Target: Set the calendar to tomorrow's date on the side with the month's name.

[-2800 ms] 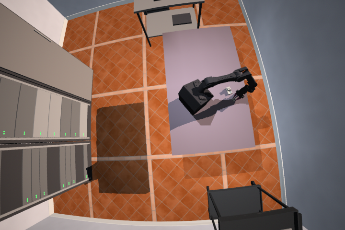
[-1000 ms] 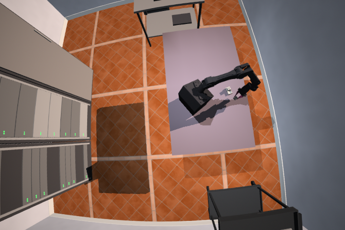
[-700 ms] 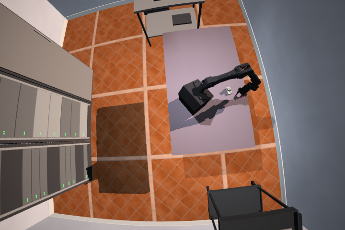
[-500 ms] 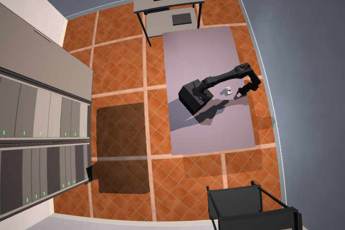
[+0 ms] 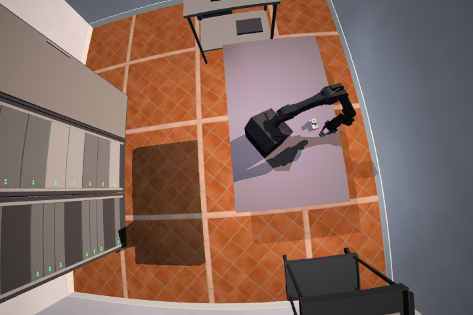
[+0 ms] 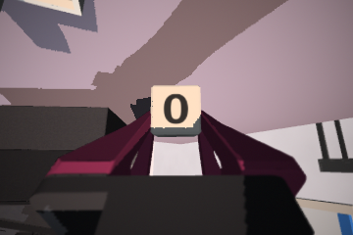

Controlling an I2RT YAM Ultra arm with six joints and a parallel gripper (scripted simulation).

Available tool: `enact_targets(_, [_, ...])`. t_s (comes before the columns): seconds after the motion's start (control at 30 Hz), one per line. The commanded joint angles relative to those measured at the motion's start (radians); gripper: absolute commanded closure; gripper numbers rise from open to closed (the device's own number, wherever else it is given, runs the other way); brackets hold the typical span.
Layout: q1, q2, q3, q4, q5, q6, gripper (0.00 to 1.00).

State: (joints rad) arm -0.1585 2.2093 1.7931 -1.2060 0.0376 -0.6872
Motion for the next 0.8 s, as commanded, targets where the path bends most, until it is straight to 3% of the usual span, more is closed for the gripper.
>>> enact_targets(0.0, [-0.032,-0.072,-0.078,0.121,-0.058,-0.032,0.73])
enact_targets(0.13, [-0.043,-0.106,-0.133,0.173,-0.083,-0.044,0.73])
enact_targets(0.33, [-0.04,-0.111,-0.118,0.179,-0.086,-0.046,0.73])
enact_targets(0.43, [-0.05,-0.121,-0.159,0.2,-0.099,-0.05,0.73])
enact_targets(0.77, [-0.119,-0.251,-0.397,0.455,-0.258,-0.097,0.73])
